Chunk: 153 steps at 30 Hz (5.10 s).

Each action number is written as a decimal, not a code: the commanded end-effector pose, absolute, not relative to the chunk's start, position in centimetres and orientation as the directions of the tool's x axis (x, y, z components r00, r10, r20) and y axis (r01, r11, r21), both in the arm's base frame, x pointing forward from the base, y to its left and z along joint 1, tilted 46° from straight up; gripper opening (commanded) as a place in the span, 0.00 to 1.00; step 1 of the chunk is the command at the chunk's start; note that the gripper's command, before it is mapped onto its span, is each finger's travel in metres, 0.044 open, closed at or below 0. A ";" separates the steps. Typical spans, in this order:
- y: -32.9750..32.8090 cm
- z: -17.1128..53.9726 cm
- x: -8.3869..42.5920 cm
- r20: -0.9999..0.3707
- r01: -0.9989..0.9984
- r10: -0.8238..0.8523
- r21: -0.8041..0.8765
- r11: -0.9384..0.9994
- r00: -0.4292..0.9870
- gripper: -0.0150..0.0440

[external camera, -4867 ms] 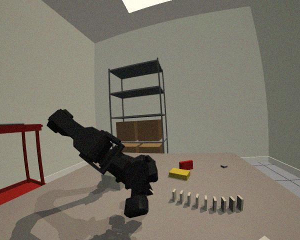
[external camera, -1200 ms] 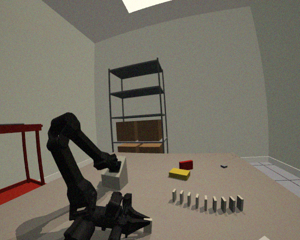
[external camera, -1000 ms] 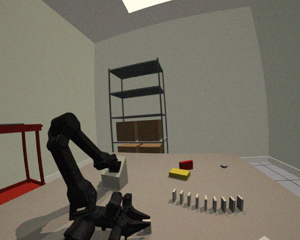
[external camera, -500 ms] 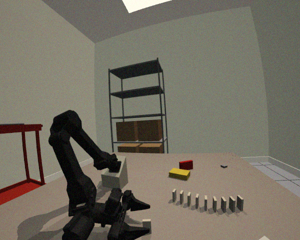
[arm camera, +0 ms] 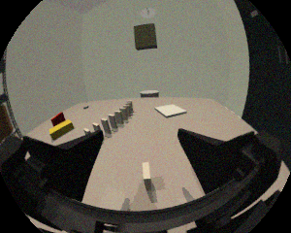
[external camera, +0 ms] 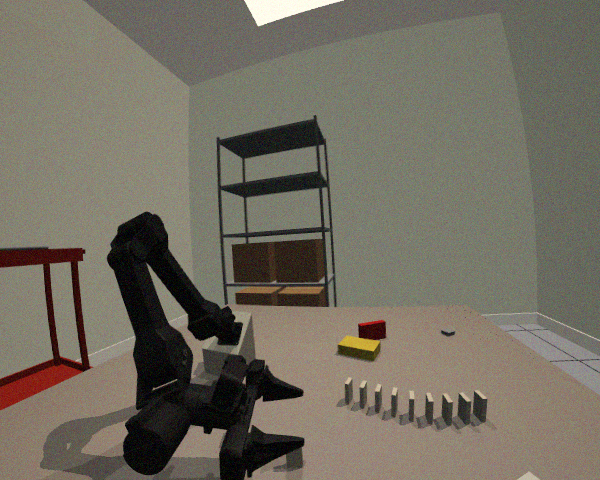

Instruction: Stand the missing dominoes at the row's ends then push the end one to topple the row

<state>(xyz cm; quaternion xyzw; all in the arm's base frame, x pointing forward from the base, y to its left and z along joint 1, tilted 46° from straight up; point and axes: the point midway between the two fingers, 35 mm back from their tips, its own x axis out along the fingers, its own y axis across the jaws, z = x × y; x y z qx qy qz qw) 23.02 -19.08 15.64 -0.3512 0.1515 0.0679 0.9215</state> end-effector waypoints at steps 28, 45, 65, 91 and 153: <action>-16.1 17.4 25.0 -0.718 0.963 -0.694 -0.219 0.156 -0.051 1.00; -16.1 18.0 24.8 -0.690 0.973 -0.721 -0.207 0.105 -0.070 1.00; -21.6 12.9 24.3 -0.686 0.973 -0.724 -0.208 0.104 -0.069 1.00; -21.9 12.6 24.2 -0.686 0.973 -0.725 -0.208 0.104 -0.069 0.44; -9.3 -0.5 29.0 -0.693 0.302 -0.717 -0.700 0.647 -0.069 0.44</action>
